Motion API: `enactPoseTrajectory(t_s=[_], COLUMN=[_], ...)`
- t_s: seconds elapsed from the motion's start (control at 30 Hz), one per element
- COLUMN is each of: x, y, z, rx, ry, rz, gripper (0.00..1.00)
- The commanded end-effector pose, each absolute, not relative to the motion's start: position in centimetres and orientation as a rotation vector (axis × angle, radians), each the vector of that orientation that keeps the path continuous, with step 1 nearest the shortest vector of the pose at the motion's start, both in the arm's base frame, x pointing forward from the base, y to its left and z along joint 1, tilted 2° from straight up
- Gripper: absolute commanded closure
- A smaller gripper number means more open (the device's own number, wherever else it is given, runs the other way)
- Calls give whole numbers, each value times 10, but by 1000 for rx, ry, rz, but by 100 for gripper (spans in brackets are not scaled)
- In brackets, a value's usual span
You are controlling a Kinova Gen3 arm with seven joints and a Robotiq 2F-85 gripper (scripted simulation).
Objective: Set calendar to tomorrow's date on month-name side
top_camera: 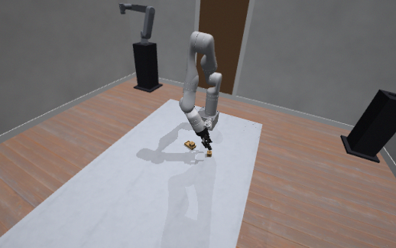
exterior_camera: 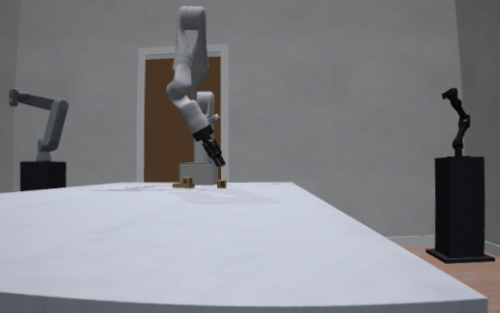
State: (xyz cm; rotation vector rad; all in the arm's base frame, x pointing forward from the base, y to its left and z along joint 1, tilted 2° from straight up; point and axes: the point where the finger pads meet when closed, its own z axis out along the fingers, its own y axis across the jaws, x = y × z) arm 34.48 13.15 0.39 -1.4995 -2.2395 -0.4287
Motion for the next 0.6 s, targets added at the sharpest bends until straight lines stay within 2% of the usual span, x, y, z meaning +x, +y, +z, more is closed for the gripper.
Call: enactPoseTrajectory(t_s=[0.0, 0.57], x=[345, 344], y=[133, 135], z=[5, 6], rx=[-1499, -1620], ry=[-2247, -2419], rz=[-427, -262], gripper=[33, 33])
